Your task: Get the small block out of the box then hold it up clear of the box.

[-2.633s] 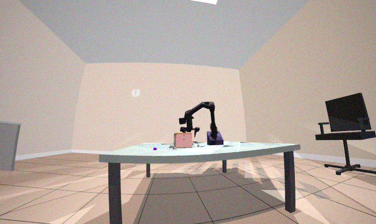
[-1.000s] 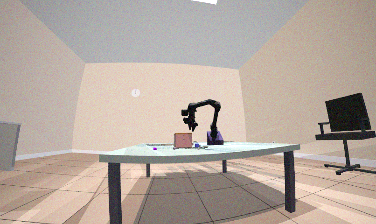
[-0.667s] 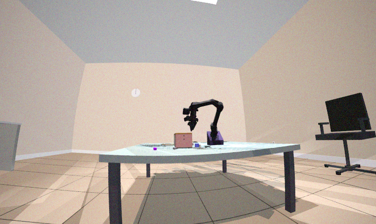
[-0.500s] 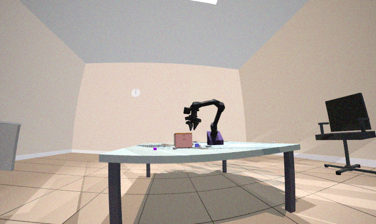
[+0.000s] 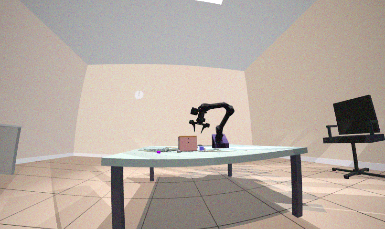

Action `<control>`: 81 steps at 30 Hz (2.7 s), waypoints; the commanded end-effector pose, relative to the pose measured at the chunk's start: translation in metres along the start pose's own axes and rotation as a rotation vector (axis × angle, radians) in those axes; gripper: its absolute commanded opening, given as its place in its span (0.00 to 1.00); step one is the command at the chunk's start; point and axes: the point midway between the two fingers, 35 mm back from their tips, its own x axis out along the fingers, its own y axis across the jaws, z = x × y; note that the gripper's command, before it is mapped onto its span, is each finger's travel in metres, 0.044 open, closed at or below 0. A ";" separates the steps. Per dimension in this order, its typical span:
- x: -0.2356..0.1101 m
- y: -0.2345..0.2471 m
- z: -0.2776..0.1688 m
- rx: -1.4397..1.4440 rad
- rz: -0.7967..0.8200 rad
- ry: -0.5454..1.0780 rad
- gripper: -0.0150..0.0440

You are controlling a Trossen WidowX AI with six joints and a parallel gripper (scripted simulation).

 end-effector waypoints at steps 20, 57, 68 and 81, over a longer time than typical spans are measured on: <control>-0.008 0.022 0.018 -1.765 -0.115 0.178 0.74; 0.100 0.048 0.003 -1.765 -0.116 0.176 0.74; 0.118 0.051 0.003 -1.765 -0.117 0.176 0.74; 0.138 0.057 0.003 -1.763 -0.120 0.173 0.74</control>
